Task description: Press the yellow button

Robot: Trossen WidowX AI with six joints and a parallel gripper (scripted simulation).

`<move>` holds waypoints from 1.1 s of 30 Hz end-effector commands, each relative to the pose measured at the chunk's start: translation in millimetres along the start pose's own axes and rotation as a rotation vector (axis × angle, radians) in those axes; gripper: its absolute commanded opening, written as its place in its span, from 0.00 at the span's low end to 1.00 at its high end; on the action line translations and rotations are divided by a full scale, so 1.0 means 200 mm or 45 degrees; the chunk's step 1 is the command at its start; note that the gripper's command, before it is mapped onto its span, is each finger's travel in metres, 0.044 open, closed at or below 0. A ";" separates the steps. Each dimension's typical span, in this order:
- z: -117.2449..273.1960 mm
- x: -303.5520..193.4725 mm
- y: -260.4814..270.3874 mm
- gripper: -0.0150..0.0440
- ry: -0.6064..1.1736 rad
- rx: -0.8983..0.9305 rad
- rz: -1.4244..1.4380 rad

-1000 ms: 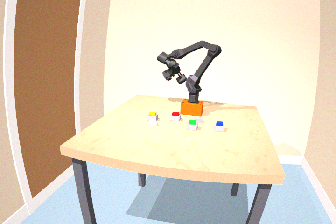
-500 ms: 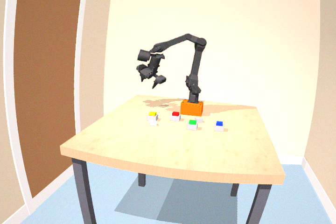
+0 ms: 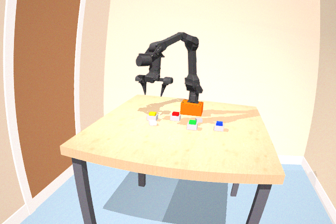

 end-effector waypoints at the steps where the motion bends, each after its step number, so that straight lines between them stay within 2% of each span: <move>1: -0.01 0.03 0.01 0.89 -0.004 0.023 -0.002; 6: -0.30 0.03 0.02 0.67 -0.003 0.023 -0.002; 14: -0.31 0.03 0.02 0.31 -0.003 0.023 -0.002; 15: -0.31 0.03 0.02 0.29 -0.003 0.023 -0.002; 33: -0.37 0.03 0.02 0.29 -0.003 0.023 -0.002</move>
Point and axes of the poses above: the point midway between the two fingers, 35 mm back from their tips, its own z axis back along the fingers, its own y axis across the jaws, x = y × z, the point moved 2 cm from there along z, back along the fingers, and after that the axes turned 8 degrees about -z, right-handed, at the moved point
